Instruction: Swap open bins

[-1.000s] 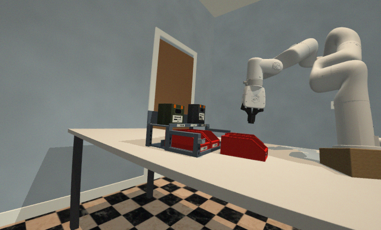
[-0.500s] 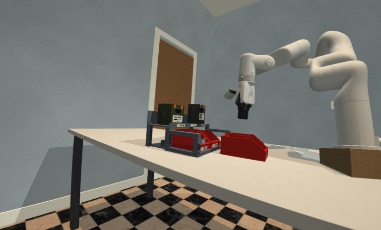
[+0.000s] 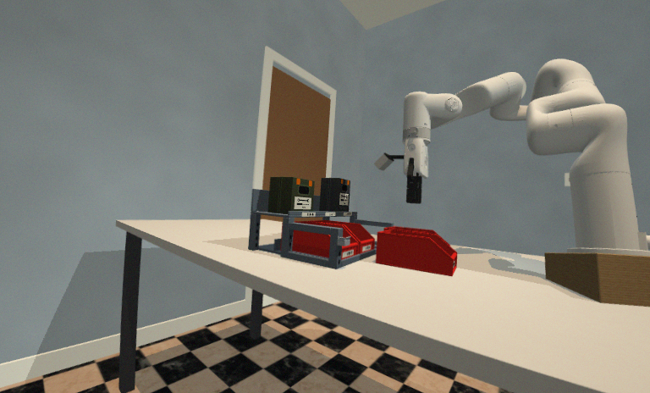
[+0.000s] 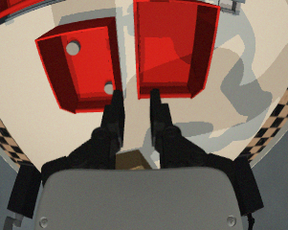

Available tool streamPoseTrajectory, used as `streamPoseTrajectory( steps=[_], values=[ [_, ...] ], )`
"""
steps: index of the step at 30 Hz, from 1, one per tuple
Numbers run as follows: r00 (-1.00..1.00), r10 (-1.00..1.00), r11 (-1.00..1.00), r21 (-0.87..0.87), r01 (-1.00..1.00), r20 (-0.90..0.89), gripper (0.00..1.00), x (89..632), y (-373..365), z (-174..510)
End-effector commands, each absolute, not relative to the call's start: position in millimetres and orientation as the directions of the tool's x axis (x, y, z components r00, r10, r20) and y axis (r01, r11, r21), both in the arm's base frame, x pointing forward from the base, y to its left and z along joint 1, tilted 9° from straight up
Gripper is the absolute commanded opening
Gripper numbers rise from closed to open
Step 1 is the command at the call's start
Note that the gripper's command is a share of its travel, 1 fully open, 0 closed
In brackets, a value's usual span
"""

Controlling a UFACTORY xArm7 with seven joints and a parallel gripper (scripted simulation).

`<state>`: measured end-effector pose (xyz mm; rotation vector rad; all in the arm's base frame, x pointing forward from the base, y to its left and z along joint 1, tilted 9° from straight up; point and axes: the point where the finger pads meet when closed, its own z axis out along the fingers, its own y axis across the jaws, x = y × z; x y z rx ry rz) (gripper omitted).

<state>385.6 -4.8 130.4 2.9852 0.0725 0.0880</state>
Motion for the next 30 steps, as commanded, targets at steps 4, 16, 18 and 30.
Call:
streamPoseTrajectory(
  steps=[4,16,18,30],
  values=[
    [0.997,0.058,-0.987,0.155,0.048,0.055,0.26,386.6,-4.3,131.6],
    [0.997,0.058,-0.987,0.155,0.048,0.055,0.26,386.6,-4.3,131.6],
    [0.997,0.058,-0.987,0.155,0.048,0.055,0.26,386.6,-4.4,131.6],
    [0.997,0.058,-0.987,0.154,0.049,0.055,0.26,387.0,-5.2,126.3]
  ],
)
